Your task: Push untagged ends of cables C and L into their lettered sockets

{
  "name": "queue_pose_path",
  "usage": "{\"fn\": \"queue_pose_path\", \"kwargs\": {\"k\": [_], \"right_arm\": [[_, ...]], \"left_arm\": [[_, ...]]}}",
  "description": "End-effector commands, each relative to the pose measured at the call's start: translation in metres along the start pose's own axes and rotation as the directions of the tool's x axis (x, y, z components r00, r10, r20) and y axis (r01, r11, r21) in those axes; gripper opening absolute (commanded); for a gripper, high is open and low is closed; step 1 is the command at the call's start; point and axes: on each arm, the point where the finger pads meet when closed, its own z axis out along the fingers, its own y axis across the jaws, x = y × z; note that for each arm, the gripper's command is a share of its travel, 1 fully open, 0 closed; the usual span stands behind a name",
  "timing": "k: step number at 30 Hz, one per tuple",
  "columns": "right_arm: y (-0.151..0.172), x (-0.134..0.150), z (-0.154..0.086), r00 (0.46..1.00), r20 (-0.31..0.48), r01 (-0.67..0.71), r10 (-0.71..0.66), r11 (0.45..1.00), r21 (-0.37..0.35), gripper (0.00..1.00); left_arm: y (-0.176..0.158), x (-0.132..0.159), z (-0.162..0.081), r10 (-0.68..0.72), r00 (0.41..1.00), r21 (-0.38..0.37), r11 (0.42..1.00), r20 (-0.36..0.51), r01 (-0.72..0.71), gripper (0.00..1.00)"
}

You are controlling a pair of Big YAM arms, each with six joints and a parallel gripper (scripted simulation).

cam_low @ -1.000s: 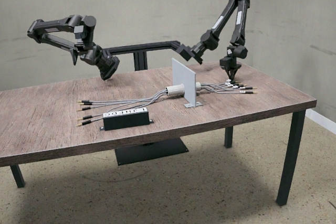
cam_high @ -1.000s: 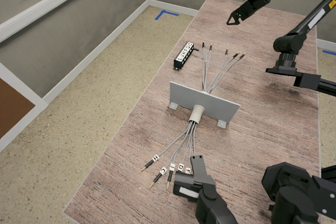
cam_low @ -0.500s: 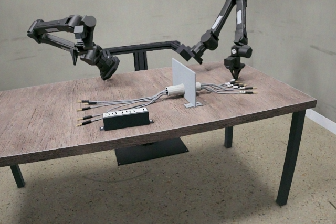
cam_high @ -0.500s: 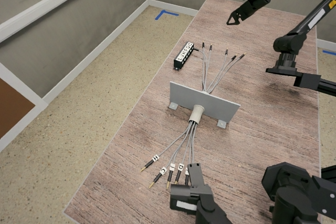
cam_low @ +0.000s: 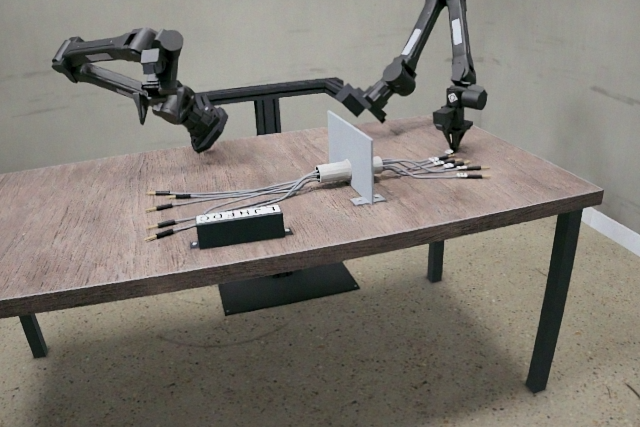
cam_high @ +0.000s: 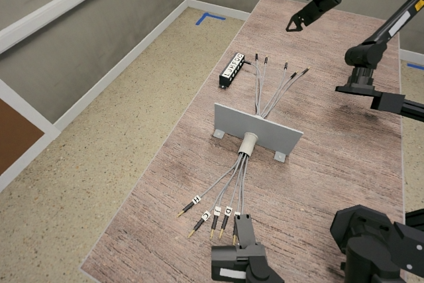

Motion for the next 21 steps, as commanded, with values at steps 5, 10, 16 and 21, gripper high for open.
{"fn": "queue_pose_path", "kwargs": {"k": [5, 10, 16, 21], "right_arm": [[-0.001, -0.001, 0.0, 1.0, -0.002, -0.012, 0.012, 1.0, 0.003, 1.0], [-0.001, -0.001, 0.0, 1.0, -0.002, -0.012, 0.012, 1.0, 0.003, 1.0], [-0.001, -0.001, 0.0, 1.0, -0.002, -0.012, 0.012, 1.0, 0.003, 1.0], [-0.001, -0.001, 0.0, 1.0, -0.002, -0.012, 0.012, 1.0, 0.003, 1.0]], "left_arm": [[0.015, 0.011, -0.002, -0.002, 1.0, -0.007, 1.0, -0.009, 0.002, 0.05], [0.007, 0.014, -0.001, 0.019, 1.0, 0.008, 1.0, 0.006, -0.019, 0.05], [0.005, 0.012, 0.002, 0.027, 1.0, 0.018, 0.999, 0.003, -0.027, 0.05], [0.005, 0.012, 0.002, 0.027, 1.0, 0.018, 0.999, 0.003, -0.027, 0.05]]}}
